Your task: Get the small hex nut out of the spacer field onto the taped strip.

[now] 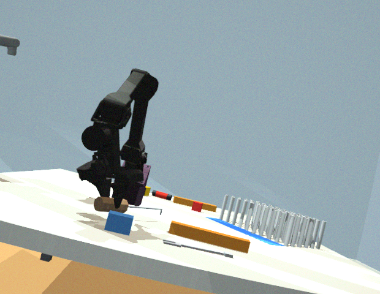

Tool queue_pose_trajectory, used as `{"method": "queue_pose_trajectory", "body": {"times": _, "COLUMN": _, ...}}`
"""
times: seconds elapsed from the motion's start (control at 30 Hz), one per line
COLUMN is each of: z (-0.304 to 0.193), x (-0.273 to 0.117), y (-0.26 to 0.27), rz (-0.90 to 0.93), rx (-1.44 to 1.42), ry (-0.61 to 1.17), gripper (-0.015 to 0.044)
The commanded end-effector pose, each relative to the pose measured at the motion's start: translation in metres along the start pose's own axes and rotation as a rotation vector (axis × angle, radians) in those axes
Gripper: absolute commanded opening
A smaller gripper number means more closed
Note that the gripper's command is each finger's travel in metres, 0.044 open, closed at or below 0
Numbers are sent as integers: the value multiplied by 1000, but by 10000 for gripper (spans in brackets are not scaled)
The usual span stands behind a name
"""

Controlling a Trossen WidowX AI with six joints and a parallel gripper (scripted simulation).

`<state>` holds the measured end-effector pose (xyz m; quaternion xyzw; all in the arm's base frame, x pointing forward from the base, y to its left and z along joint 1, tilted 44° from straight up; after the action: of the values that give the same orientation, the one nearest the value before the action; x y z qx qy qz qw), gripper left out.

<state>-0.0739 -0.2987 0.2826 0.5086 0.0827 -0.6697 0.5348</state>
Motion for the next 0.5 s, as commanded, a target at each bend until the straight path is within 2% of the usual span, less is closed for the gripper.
{"method": "queue_pose_trajectory", "body": {"times": 0.0, "z": -1, "x": 7, "y": -2, "rz": -3, "rx": 6, "ry": 7, "gripper": 0}}
{"method": "queue_pose_trajectory", "body": {"times": 0.47, "z": -1, "x": 19, "y": -6, "rz": -3, "rx": 6, "ry": 7, "gripper": 0}}
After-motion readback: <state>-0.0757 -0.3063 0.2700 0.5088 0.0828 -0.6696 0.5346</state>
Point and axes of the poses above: the point midway between the two fingers, 35 mm back from their tips, its own x axis out along the fingers, its own y axis across the jaws, z = x × y, the point moved 4 cm from there along -x, back along the fingers, and after that the axes turned 9 degrees about -x, right-handed, at the moved point
